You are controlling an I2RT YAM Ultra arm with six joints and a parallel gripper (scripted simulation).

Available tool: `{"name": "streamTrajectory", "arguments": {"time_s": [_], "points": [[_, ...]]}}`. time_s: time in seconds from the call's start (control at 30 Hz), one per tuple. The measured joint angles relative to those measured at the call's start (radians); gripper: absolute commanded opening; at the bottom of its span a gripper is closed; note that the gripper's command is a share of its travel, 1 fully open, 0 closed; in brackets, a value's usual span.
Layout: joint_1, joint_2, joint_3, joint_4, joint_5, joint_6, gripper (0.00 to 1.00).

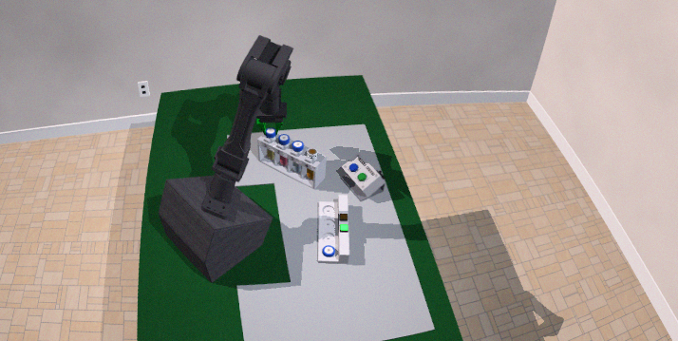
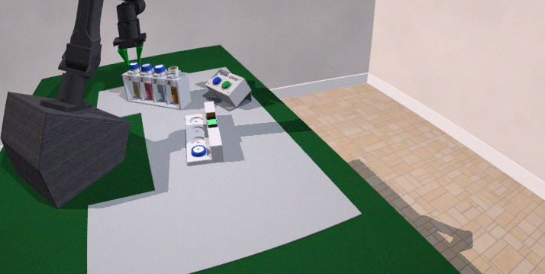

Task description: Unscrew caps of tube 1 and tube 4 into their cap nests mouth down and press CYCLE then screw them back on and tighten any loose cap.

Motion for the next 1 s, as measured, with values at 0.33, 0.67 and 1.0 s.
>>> {"name": "streamTrajectory", "arguments": {"time_s": [0.33, 0.67, 1.0], "points": [[0.000, 0.000, -0.001, 0.002, 0.000, 0.456, 0.00], [0.000, 0.001, -0.002, 0.003, 0.001, 0.875, 0.00], [-0.001, 0.001, -0.002, 0.003, 0.001, 1.353, 0.00]]}}
